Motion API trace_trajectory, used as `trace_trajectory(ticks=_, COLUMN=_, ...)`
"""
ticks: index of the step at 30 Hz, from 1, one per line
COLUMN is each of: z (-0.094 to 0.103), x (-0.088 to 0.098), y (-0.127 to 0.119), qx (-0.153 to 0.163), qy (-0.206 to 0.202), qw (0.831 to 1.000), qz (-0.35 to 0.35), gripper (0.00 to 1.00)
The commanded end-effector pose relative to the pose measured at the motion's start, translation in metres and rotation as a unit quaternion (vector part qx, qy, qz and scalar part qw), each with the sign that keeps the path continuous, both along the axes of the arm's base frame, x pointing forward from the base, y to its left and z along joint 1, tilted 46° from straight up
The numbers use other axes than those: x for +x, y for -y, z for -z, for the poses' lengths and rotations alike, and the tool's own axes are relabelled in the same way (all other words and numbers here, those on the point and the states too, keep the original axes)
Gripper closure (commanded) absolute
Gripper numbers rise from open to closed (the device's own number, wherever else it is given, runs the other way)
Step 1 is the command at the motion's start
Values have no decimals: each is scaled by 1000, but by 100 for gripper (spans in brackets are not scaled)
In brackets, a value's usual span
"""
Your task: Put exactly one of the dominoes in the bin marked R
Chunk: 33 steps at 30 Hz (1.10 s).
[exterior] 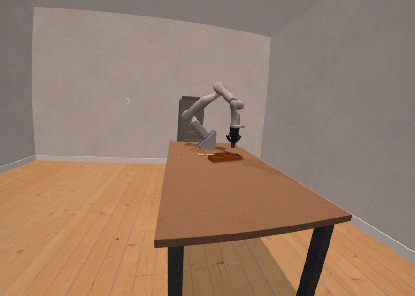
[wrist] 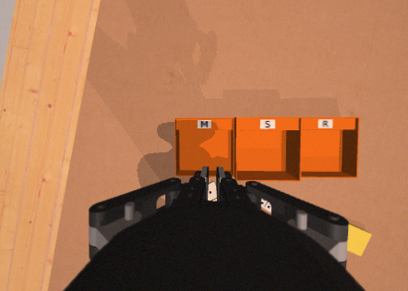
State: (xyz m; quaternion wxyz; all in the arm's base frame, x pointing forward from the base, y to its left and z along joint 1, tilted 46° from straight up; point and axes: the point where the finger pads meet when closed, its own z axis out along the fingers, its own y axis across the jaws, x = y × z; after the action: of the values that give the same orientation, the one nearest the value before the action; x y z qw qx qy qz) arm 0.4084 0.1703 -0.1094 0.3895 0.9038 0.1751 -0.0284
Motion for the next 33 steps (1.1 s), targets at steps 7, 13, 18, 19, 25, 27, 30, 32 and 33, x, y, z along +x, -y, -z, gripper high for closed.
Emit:
trace_trajectory(ticks=7, z=-44, x=-5, y=-49, qx=5, qy=1, qw=1000, qz=-4, gripper=91)
trace_trajectory(ticks=13, z=-79, x=-9, y=-84, qx=5, qy=1, qw=1000, qz=-4, gripper=91)
trace_trajectory(ticks=18, z=-79, x=-9, y=-84, qx=5, qy=1, qw=1000, qz=-4, gripper=91)
trace_trajectory(ticks=19, z=-79, x=-9, y=-84, qx=5, qy=1, qw=1000, qz=-4, gripper=91)
trace_trajectory(ticks=25, z=-76, x=-12, y=-60, qx=-2, qy=-52, qw=997, qz=-56, gripper=59)
trace_trajectory(ticks=27, z=-75, x=-14, y=-43, qx=-6, qy=-87, qw=992, qz=-91, gripper=59)
trace_trajectory(ticks=30, z=-72, x=-17, y=-18, qx=-13, qy=-140, qw=980, qz=-143, gripper=59)
trace_trajectory(ticks=32, z=-71, x=-19, y=-2, qx=-17, qy=-174, qw=969, qz=-177, gripper=59)
trace_trajectory(ticks=33, z=-71, x=-19, y=-2, qx=-17, qy=-174, qw=969, qz=-177, gripper=59)
